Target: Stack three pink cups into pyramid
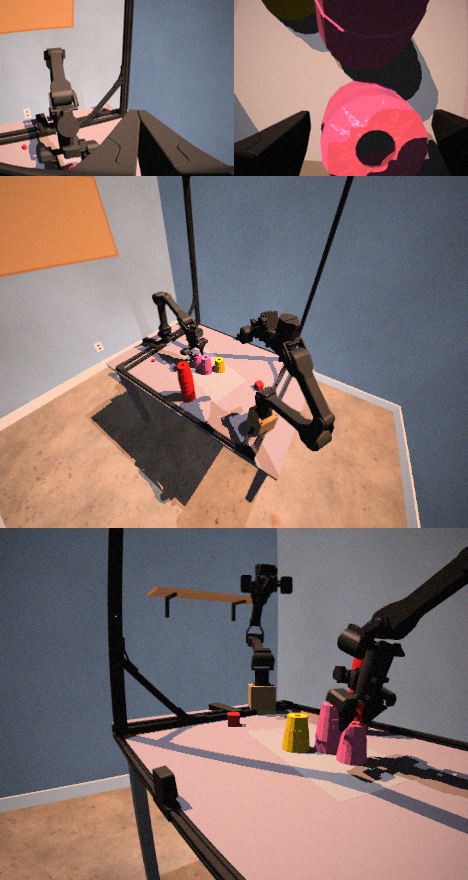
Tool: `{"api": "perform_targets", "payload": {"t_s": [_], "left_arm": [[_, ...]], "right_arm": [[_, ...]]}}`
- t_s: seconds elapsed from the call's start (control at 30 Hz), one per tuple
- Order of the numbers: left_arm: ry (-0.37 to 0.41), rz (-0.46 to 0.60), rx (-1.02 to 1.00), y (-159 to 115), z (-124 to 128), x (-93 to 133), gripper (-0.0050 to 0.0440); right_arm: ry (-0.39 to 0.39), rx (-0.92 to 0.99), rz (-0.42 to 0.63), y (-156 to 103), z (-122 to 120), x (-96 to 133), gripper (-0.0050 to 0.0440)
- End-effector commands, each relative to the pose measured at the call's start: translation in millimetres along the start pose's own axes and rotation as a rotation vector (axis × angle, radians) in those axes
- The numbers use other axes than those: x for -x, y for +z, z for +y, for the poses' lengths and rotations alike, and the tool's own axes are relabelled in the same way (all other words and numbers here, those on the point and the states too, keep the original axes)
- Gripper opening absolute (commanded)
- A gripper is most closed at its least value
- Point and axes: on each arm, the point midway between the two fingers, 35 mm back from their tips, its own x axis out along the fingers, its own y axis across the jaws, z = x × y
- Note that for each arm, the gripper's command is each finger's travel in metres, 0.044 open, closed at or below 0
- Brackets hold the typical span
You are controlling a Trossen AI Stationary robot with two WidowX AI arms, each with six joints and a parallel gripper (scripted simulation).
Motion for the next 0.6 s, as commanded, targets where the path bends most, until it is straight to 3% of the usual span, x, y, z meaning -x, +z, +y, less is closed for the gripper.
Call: {"api": "perform_targets", "payload": {"t_s": [0.0, 0.57], "left_arm": [[-0.001, 0.002, 0.002, -0.4, -0.1, 0.2, 0.0], [-0.001, 0.002, 0.002, -0.4, -0.1, 0.2, 0.0]], "right_arm": [[0.0, 0.0, 0.0, 0.0, 0.0, 0.1, 0.036], [0.0, 0.0, 0.0, 0.0, 0.0, 0.1, 0.044]]}}
